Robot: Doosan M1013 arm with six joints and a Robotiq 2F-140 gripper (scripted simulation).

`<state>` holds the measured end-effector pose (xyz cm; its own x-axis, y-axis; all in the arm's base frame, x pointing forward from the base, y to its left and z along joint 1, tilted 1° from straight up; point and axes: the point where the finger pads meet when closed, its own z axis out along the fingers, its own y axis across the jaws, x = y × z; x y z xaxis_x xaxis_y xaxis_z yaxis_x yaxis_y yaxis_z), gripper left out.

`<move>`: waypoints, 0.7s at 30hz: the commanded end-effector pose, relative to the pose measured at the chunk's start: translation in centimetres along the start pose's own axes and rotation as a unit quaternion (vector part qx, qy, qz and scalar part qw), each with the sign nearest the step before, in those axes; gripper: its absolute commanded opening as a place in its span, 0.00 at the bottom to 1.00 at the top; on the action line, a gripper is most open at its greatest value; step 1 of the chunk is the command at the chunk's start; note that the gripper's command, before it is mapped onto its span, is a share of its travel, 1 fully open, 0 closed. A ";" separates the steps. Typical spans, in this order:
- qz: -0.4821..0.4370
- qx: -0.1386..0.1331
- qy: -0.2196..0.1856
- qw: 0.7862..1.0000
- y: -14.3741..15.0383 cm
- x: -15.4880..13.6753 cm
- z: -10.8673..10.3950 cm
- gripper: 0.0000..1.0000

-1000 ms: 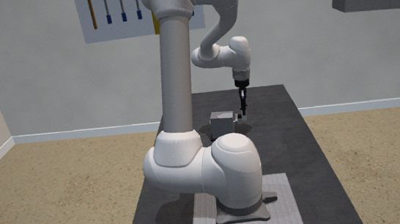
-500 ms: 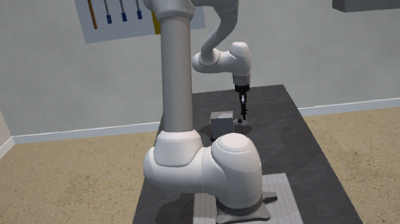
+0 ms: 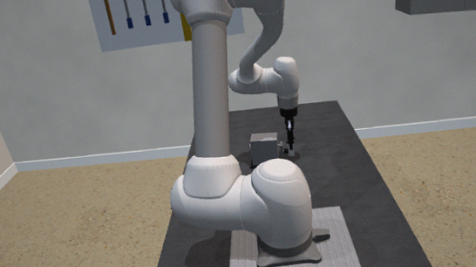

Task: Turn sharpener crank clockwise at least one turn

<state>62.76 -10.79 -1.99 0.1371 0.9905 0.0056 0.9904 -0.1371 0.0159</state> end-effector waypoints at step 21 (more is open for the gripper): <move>0.000 0.000 0.000 1.000 -1.6 0.0 0.7 0.00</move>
<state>61.16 -10.56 -2.68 0.1371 0.9905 0.0056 0.9904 -0.1371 0.0160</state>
